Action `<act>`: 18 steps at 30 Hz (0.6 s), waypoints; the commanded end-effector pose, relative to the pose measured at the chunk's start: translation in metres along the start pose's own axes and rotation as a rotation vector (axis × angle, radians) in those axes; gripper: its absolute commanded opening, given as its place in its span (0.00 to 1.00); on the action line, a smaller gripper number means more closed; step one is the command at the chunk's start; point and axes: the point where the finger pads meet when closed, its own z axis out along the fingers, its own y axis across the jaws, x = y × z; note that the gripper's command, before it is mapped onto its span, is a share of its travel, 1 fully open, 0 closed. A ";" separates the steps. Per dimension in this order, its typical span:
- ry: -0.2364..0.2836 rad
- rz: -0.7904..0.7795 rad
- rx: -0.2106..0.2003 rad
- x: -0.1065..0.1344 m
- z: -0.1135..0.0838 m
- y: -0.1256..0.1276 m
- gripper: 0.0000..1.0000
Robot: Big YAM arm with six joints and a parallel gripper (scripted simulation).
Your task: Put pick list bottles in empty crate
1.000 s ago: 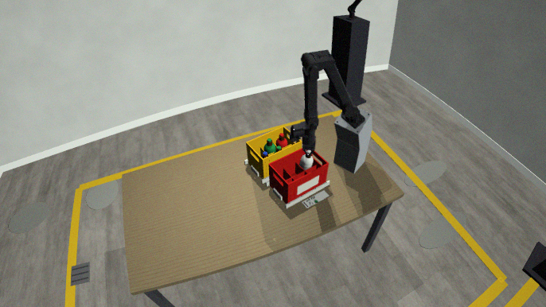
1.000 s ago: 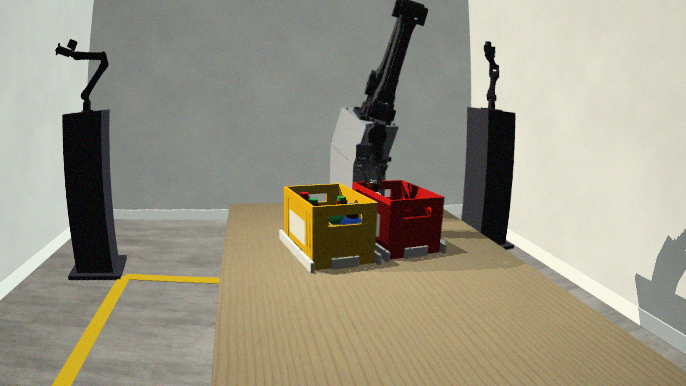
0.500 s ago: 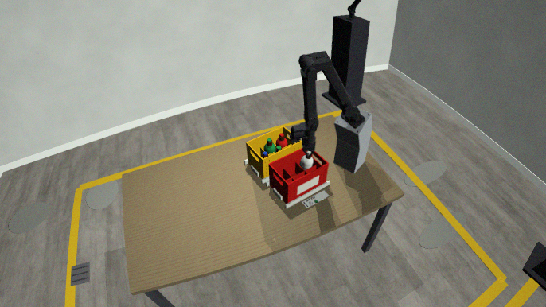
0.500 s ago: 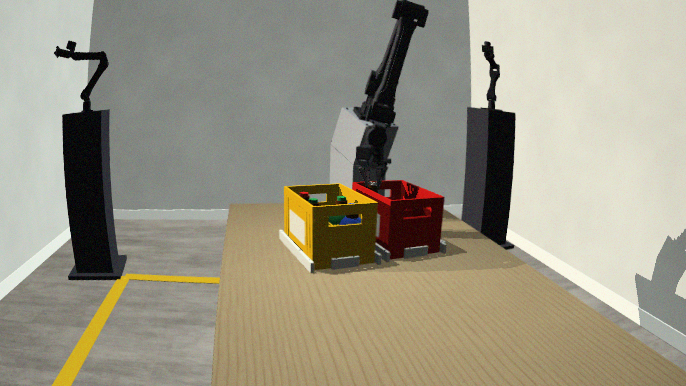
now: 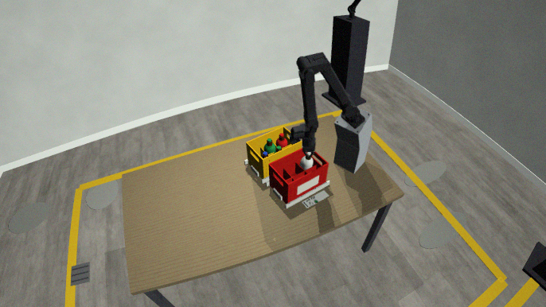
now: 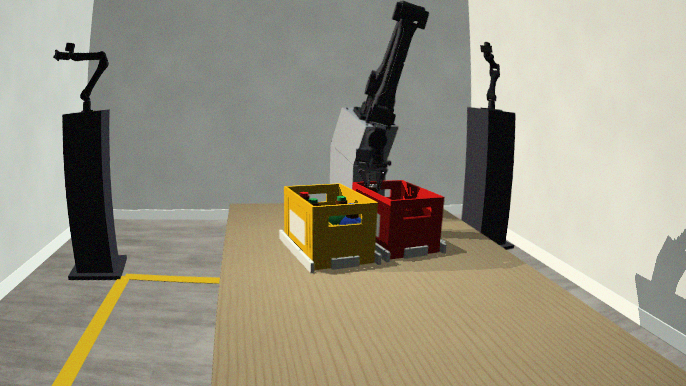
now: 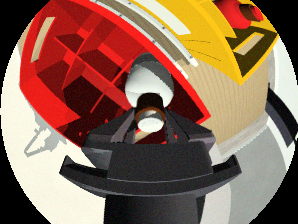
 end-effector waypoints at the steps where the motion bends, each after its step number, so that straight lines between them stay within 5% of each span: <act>1: -0.041 -0.008 -0.009 -0.012 0.000 0.007 0.00; 18: -0.033 -0.006 -0.005 -0.010 0.010 0.005 0.00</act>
